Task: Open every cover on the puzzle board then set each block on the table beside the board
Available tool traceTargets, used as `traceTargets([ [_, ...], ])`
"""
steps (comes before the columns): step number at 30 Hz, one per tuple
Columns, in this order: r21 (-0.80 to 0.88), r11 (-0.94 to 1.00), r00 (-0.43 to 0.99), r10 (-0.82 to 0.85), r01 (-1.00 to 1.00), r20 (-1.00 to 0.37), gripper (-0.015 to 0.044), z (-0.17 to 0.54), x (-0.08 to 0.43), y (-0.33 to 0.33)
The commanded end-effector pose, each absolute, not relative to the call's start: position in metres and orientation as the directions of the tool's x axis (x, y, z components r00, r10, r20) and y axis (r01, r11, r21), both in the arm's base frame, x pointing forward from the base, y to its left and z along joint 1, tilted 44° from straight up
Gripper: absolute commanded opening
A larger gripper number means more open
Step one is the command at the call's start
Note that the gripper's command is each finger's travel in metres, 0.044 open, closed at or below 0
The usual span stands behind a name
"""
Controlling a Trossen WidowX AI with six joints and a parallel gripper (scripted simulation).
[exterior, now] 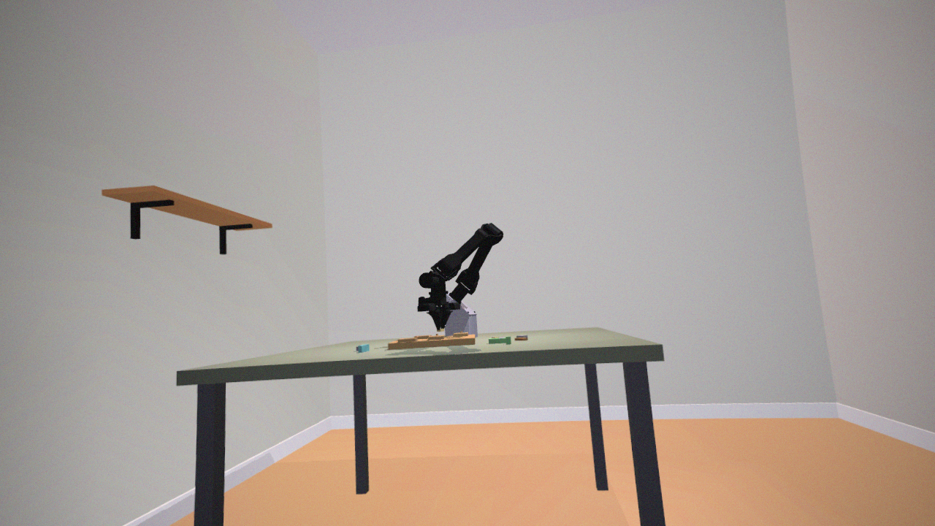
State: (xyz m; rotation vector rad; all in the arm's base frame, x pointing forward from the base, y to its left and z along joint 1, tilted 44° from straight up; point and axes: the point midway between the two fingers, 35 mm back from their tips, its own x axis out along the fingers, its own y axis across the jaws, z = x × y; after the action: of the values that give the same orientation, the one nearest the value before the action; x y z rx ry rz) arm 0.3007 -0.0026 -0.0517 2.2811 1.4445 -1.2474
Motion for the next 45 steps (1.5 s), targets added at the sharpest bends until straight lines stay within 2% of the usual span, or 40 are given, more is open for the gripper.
traceTargets([
  [1,-0.271,-0.516,0.184,0.668,0.812,-0.721,0.008,-0.047,0.301,-0.007],
  [25,-0.271,-0.517,0.184,0.667,0.812,-0.722,0.008,-0.009,0.291,-0.043],
  [45,-0.266,-0.523,0.175,0.647,0.81,-0.742,0.008,0.041,0.284,0.012],
])
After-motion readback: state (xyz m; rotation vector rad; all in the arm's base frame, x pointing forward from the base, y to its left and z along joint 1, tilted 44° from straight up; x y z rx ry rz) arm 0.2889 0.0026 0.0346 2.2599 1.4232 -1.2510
